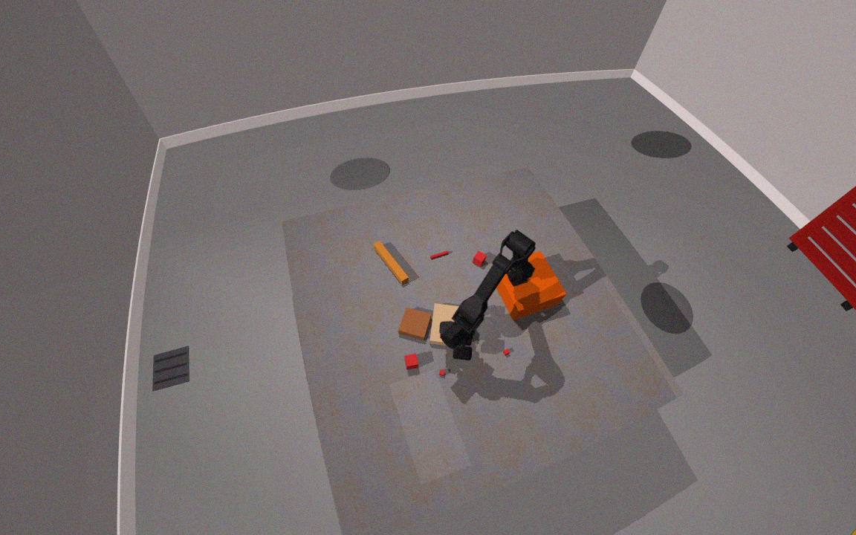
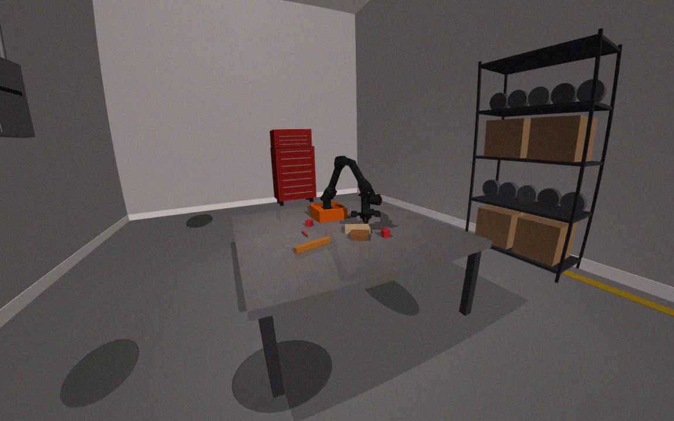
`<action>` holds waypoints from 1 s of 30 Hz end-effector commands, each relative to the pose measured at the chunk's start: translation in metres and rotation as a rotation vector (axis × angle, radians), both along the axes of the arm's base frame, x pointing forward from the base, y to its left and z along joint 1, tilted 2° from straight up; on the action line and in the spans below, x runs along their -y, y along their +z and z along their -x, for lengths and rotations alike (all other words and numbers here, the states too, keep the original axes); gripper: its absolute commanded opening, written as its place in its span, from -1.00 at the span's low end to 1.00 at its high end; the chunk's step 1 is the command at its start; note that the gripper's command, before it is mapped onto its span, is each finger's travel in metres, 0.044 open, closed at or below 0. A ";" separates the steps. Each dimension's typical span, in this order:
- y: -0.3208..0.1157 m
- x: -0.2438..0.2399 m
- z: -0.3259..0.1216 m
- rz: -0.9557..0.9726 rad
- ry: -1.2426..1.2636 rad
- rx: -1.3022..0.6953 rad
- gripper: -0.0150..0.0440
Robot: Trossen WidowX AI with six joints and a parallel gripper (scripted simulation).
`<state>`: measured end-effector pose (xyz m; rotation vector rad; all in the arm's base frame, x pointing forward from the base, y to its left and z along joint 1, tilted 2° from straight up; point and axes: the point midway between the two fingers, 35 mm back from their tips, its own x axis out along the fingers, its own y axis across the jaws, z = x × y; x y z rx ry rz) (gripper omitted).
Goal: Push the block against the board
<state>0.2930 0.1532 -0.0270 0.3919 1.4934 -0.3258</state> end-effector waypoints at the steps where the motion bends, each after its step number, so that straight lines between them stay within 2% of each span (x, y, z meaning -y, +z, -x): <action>1: 0.000 0.001 -0.003 0.003 0.005 0.002 -0.49; 30: 0.002 0.009 -0.021 0.004 0.005 0.003 -0.49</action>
